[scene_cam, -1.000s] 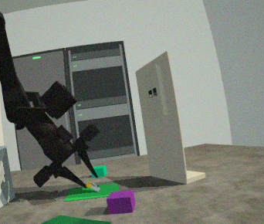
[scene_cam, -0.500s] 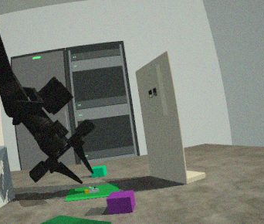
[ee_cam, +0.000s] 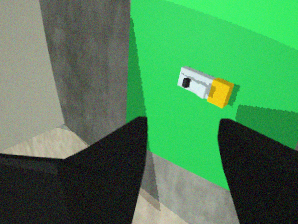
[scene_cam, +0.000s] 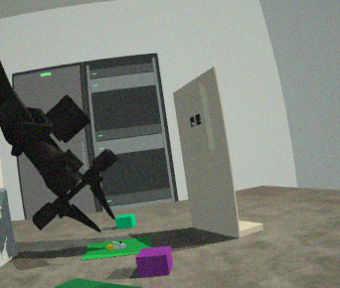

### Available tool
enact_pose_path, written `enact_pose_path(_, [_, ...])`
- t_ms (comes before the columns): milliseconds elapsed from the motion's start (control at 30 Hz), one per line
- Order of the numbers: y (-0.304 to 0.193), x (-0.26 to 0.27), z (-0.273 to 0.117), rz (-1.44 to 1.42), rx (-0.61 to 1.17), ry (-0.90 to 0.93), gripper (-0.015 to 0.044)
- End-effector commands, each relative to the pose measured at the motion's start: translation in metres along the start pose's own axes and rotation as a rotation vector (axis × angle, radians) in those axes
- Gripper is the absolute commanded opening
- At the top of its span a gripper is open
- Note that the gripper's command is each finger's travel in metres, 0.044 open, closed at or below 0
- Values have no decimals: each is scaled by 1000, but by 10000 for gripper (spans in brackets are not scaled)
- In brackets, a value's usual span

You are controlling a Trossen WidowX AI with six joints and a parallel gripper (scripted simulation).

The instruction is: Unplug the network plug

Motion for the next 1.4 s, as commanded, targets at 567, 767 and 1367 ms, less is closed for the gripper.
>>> enact_pose_path(567, [-4, 18, -18, 12, 3, 7, 156])
enact_pose_path(767, [-5, 22, -24, 12, 4, 7, 156])
enact_pose_path(1367, [-6, 32, -42, 12, 4, 7, 156])
Point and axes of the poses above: the point midway between the two fingers, 35 mm back from their tips, its own z axis out along the fingers, its own x axis across the jaws, y = z × x, the point moved 5 cm from there along -z, back along the fingers, and after that the axes turned 6 degrees about z, right-handed, at the moved point
